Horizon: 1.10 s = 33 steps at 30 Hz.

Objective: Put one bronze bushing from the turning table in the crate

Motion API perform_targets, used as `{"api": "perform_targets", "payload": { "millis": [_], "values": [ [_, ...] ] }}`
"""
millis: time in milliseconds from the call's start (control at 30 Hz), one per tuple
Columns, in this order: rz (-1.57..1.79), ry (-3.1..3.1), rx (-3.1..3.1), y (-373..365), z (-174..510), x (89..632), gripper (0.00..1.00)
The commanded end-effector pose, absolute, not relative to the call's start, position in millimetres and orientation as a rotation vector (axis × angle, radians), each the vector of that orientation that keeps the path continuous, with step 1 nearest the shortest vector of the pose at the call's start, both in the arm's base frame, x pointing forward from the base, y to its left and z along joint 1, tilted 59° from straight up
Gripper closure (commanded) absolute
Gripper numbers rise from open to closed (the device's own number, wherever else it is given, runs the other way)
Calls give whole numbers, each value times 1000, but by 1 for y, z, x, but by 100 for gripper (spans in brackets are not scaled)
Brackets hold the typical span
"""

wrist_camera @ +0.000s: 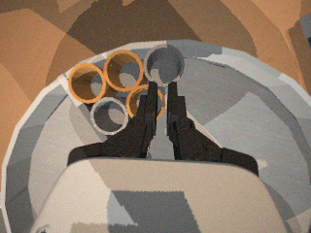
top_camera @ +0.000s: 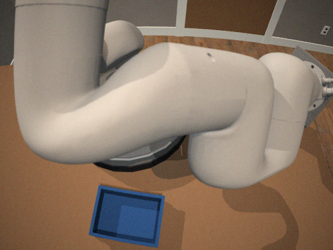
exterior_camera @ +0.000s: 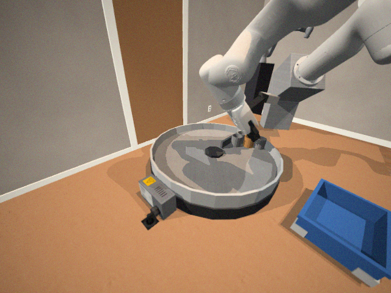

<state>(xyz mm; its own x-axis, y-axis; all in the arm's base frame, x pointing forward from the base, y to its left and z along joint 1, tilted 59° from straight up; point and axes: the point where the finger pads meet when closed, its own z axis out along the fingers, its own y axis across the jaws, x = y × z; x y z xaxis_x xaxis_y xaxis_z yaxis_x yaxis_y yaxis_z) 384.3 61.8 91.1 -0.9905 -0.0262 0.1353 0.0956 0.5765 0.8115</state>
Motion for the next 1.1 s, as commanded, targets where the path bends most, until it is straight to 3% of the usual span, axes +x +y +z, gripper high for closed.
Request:
{"api": "perform_targets", "payload": {
  "millis": [0,233,267,1067],
  "values": [
    [-1386,-2673,-63,60,91,385,90],
    [-1386,-2673,-63,60,91,385,90],
    [-1386,-2673,-63,60,91,385,100],
    [-1386,-2673,-63,60,91,385,100]
  ]
}}
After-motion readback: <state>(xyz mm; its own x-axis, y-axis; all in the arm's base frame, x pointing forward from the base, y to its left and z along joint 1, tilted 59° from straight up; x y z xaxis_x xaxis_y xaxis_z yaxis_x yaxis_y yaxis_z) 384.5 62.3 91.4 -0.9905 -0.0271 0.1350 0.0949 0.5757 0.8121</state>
